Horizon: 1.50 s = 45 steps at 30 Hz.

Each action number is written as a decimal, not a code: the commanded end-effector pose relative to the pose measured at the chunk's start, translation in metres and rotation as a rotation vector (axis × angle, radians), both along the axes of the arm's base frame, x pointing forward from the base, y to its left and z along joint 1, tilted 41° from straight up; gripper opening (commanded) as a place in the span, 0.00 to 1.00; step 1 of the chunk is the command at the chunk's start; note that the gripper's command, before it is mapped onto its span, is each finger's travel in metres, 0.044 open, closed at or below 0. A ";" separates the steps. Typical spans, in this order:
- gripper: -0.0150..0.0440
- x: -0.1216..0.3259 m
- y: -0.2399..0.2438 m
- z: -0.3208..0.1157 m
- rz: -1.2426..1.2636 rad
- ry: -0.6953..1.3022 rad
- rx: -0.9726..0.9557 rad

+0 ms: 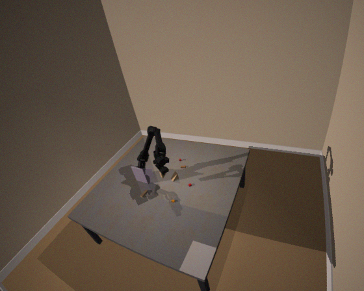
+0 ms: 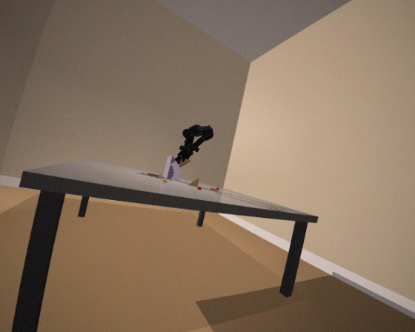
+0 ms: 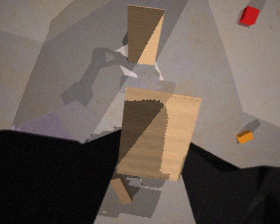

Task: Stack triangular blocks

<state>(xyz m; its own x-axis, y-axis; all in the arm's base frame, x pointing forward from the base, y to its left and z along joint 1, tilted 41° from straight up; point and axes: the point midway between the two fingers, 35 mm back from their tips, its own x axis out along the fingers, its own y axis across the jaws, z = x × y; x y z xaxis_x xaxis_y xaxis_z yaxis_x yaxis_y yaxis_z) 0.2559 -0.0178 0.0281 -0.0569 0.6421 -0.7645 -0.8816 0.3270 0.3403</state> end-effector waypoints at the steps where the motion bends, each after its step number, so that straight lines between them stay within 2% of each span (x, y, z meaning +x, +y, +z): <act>1: 0.25 0.001 0.006 0.016 -0.005 -0.004 0.003; 9: 0.25 -0.002 0.018 0.038 -0.005 -0.003 0.005; 35: 0.25 0.012 0.109 -0.012 -0.005 -0.005 0.010; 45: 0.25 0.010 0.114 -0.013 -0.005 -0.009 0.011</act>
